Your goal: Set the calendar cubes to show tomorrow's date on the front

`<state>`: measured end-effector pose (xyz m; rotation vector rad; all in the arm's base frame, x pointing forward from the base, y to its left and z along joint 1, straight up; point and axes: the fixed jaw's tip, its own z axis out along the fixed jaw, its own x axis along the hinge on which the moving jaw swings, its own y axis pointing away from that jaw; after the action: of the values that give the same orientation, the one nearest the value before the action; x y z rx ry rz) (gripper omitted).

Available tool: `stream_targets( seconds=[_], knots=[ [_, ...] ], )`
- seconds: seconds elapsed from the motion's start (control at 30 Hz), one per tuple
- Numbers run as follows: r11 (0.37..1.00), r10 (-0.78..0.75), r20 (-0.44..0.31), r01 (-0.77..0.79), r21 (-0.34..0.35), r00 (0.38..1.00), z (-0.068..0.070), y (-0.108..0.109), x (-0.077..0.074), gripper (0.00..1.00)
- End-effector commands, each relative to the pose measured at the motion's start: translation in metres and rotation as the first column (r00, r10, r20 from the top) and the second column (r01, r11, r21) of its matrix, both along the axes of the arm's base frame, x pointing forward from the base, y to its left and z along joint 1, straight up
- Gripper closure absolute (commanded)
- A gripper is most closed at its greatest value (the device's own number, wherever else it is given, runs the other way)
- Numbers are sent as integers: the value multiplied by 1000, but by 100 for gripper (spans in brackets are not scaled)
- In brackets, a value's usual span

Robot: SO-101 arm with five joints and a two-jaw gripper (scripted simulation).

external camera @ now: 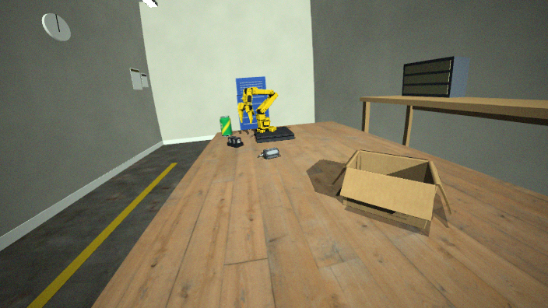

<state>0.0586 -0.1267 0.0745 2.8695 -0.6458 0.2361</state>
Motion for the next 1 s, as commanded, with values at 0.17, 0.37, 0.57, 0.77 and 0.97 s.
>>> stream_targets(
  seconds=[0.17,0.37,0.57,0.77,0.97],
  knots=[
    [1000,-3,-10,3,17,1000,-3,3,-3,70],
    [1000,-3,-10,3,17,1000,-3,3,-3,70],
    [1000,-3,-10,3,17,1000,-3,3,-3,70],
    [1000,-3,9,3,-22,1000,2,1,-2,70],
    [989,3,75,9,-150,997,18,-3,0,68]
  ],
)
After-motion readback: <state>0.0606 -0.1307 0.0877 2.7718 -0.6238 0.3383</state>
